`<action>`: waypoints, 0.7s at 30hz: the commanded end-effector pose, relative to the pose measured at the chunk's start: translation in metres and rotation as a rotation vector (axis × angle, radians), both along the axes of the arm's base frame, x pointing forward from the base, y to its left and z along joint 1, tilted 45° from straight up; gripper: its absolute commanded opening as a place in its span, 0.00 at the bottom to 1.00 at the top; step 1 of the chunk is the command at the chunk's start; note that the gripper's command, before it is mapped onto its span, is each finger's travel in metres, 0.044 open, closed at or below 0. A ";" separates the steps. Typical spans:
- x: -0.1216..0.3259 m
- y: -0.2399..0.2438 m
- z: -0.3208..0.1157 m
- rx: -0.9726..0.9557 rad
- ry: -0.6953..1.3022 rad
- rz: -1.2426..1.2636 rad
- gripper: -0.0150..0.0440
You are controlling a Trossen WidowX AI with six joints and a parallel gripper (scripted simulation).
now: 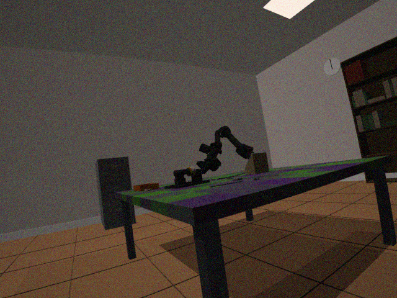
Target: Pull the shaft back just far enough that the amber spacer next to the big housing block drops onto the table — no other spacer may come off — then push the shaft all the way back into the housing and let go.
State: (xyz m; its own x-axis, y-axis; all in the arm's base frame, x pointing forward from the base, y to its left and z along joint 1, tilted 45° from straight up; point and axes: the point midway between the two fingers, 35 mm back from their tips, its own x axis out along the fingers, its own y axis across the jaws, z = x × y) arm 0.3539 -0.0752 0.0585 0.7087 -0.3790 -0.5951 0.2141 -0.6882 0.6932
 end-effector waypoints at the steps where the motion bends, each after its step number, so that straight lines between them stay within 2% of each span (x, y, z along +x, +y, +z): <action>1: -0.001 0.000 0.000 -0.003 0.001 0.002 0.25; 21: -0.003 0.000 0.001 -0.003 0.001 0.002 0.25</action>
